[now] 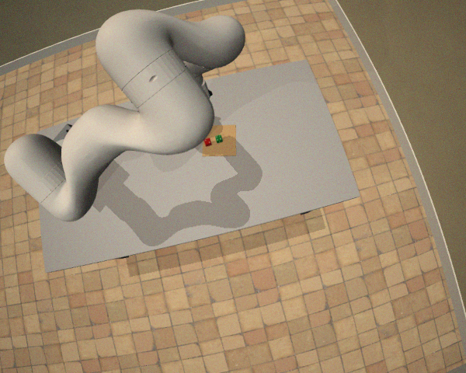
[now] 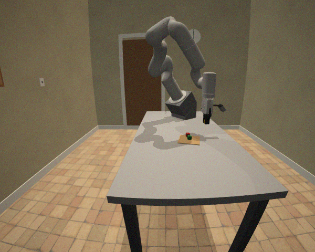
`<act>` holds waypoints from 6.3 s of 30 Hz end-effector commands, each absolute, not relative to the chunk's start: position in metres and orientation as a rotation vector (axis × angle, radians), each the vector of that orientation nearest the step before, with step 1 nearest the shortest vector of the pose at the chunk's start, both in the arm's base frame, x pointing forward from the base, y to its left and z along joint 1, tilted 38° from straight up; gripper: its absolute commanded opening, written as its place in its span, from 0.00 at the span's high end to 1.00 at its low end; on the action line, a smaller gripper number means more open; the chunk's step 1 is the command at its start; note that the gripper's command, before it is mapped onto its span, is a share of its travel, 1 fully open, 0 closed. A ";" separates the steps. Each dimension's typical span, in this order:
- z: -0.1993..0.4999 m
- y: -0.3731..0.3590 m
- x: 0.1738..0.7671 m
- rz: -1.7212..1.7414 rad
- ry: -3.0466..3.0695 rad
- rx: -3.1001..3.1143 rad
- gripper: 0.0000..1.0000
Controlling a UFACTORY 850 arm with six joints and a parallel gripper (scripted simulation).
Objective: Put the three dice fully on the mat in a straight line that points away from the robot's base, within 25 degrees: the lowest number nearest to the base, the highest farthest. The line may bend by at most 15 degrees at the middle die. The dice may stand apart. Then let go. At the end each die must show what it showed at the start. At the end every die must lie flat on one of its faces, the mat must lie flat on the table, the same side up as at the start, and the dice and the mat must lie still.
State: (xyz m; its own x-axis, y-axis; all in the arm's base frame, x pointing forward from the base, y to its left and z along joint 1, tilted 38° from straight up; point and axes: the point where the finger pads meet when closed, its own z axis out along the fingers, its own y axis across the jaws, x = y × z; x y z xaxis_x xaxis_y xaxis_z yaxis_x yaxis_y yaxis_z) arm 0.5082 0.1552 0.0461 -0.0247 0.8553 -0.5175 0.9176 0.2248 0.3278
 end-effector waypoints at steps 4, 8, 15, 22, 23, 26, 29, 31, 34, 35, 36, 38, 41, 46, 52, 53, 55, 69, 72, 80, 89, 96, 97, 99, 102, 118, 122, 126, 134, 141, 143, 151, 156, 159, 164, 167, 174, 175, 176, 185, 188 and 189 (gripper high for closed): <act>0.047 0.156 0.509 -0.128 1.881 1.627 0.79; 0.048 0.155 0.510 -0.135 1.895 1.612 0.79; 0.060 0.146 0.521 -0.219 2.053 1.422 0.79; 0.073 0.135 0.533 -0.307 2.206 1.202 0.79; 0.073 0.135 0.533 -0.307 2.206 1.202 0.79; 0.080 0.128 0.540 -0.357 2.287 1.065 0.79; 0.084 0.125 0.543 -0.384 2.326 0.992 0.79; 0.089 0.121 0.547 -0.410 2.364 0.915 0.79; 0.095 0.115 0.552 -0.449 2.417 0.800 0.79; 0.097 0.113 0.553 -0.461 2.432 0.763 0.79; 0.097 0.113 0.554 -0.463 2.434 0.757 0.79; 0.101 0.109 0.557 -0.489 2.466 0.677 0.79; 0.104 0.106 0.559 -0.507 2.487 0.618 0.79; 0.116 0.095 0.568 -0.576 2.556 0.392 0.79; 0.128 0.084 0.576 -0.638 2.605 0.169 0.79; 0.130 0.082 0.578 -0.652 2.614 0.120 0.79; 0.133 0.079 0.580 -0.667 2.623 0.063 0.79; 0.142 0.069 0.586 -0.715 2.643 -0.120 0.79; 0.142 0.069 0.586 -0.715 2.643 -0.120 0.79; 0.142 0.069 0.586 -0.715 2.643 -0.120 0.79; 0.130 0.062 0.592 -0.715 2.644 -0.120 0.79; 0.114 0.052 0.600 -0.715 2.644 -0.120 0.79; 0.110 0.050 0.602 -0.715 2.644 -0.120 0.79; 0.102 0.046 0.606 -0.715 2.644 -0.120 0.79; 0.091 0.039 0.612 -0.715 2.644 -0.120 0.79; 0.067 0.025 0.624 -0.715 2.644 -0.120 0.79; 0.067 0.025 0.624 -0.715 2.644 -0.120 0.79; 0.067 0.025 0.624 -0.715 2.644 -0.120 0.79; 0.067 0.025 0.624 -0.715 2.644 -0.120 0.79; 0.067 0.025 0.624 -0.715 2.644 -0.120 0.79; 0.067 0.025 0.624 -0.715 2.644 -0.120 0.79; 0.067 0.025 0.624 -0.715 2.644 -0.120 0.79; 0.067 0.025 0.625 -0.715 2.644 -0.120 0.79; 0.067 0.025 0.625 -0.715 2.644 -0.120 0.79; 0.067 0.025 0.625 -0.715 2.644 -0.120 0.79; 0.068 0.025 0.625 -0.715 2.644 -0.120 0.79; 0.068 0.025 0.625 -0.715 2.644 -0.120 0.79; 0.068 0.025 0.625 -0.715 2.644 -0.120 0.79; 0.068 0.025 0.625 -0.715 2.644 -0.120 0.79; 0.068 0.025 0.625 -0.715 2.644 -0.120 0.79; 0.068 0.025 0.625 -0.715 2.644 -0.120 0.79; 0.068 0.025 0.625 -0.715 2.644 -0.120 0.79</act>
State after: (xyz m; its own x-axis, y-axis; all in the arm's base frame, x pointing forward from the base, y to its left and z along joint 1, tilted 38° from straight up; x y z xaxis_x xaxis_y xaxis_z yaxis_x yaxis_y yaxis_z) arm 0.6249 0.0242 0.0670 -0.9178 -0.1824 -0.3527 0.0203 0.8655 -0.5005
